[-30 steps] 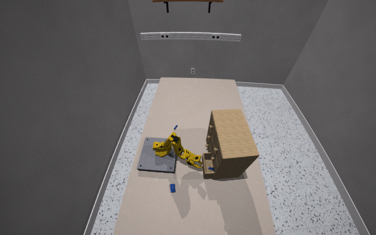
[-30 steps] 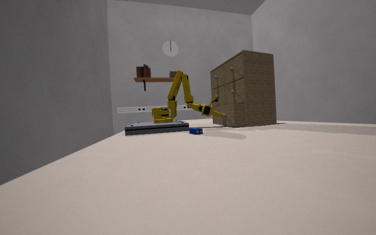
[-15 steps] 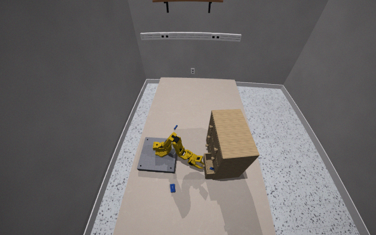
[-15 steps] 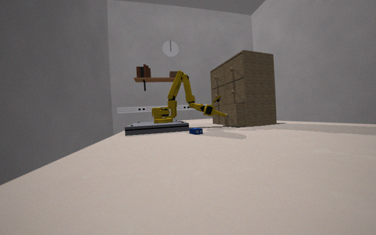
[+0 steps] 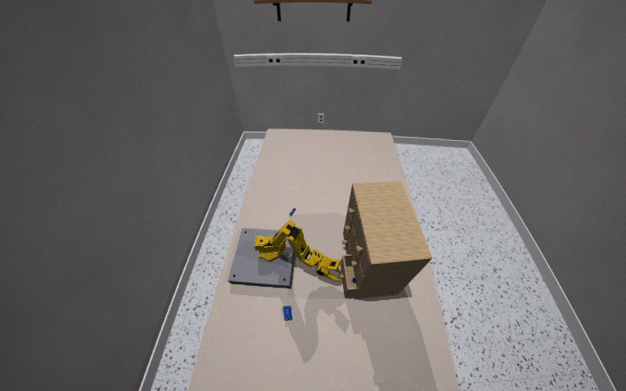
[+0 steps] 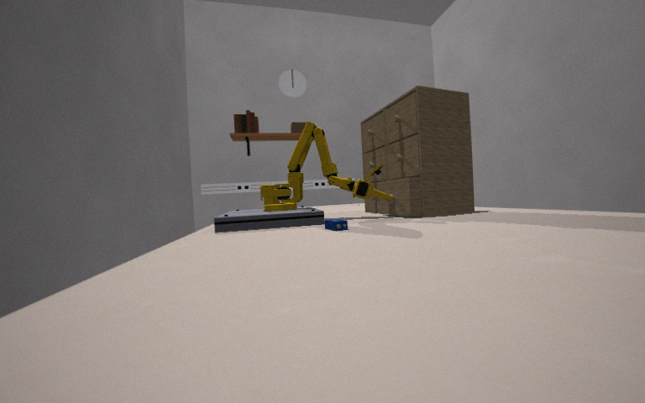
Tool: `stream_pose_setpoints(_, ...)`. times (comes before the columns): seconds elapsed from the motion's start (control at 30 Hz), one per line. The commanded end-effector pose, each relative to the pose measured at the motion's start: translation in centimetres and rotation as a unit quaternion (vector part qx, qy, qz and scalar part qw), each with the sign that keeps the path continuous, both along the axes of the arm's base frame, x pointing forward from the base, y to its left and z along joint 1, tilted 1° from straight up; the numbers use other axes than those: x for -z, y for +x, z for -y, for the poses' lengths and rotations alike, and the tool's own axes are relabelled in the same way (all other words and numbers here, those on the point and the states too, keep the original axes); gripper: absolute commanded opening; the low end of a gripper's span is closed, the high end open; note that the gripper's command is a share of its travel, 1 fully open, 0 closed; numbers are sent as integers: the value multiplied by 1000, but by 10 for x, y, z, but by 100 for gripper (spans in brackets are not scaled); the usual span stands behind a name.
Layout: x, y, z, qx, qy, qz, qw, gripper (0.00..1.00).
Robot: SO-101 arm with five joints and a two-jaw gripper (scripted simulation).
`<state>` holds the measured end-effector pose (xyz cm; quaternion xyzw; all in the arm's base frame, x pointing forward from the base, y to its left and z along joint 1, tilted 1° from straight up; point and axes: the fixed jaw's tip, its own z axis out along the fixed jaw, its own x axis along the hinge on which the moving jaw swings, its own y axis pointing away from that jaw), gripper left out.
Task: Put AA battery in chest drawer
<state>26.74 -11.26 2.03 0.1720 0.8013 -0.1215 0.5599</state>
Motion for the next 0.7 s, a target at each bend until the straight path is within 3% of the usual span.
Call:
stream_pose_setpoints(0.0, -1, 6, -3, -9, -4, 4, 1000, 0)
stream_pose_setpoints(0.67, -1, 20, -4, -20, -4, 4, 1000, 0)
